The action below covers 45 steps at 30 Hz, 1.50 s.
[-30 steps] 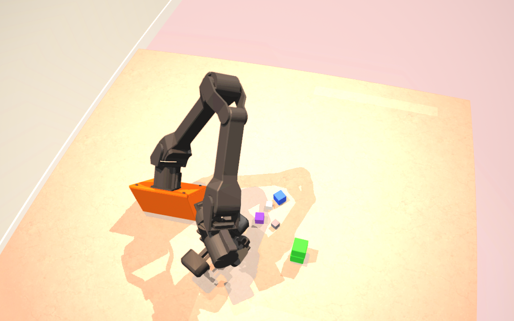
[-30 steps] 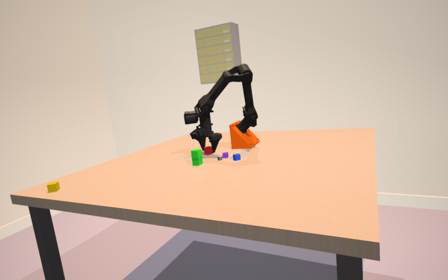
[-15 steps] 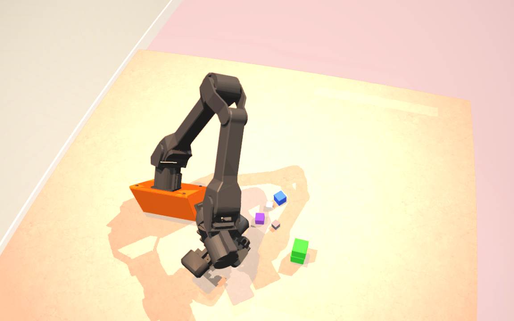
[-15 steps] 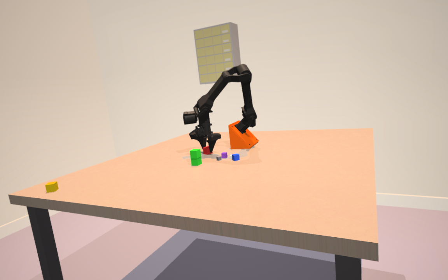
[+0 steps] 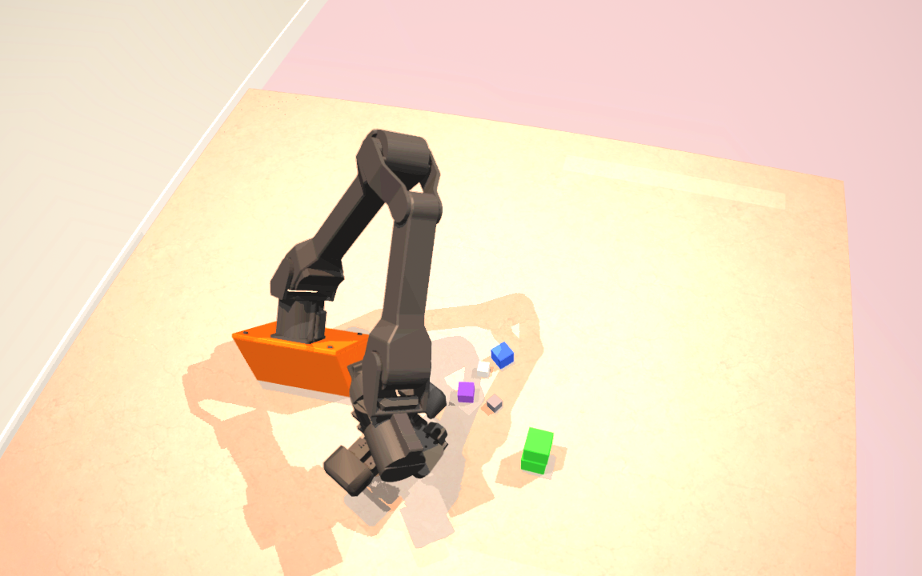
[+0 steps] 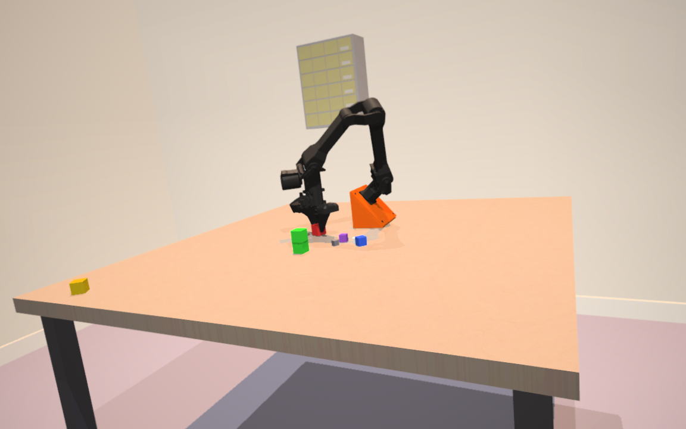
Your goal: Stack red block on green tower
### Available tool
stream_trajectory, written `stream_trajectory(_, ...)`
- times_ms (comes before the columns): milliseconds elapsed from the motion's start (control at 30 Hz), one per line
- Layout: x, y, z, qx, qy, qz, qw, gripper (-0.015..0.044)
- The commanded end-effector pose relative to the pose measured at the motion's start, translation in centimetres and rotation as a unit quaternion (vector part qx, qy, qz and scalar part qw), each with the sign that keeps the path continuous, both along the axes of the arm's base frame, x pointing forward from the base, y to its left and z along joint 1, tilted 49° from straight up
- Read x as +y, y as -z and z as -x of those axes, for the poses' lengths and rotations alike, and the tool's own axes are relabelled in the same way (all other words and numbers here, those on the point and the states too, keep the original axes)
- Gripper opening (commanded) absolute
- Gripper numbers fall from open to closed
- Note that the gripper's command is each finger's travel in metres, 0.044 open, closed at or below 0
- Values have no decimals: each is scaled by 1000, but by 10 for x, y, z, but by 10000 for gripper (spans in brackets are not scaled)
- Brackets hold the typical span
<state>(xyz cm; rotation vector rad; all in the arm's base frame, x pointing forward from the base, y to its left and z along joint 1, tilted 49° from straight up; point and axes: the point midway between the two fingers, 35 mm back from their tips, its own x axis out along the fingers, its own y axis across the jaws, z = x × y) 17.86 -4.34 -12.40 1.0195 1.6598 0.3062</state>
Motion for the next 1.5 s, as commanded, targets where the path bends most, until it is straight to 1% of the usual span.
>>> stream_trajectory(0,-12,-8,-2,-3,-1,5,1000,0)
stream_trajectory(667,-83,-71,-3,-3,-1,6,1000,0)
stream_trajectory(1033,-87,-74,-4,-3,-1,7,1000,0)
stream_trajectory(1467,-93,-78,-67,-8,-13,26,1000,0)
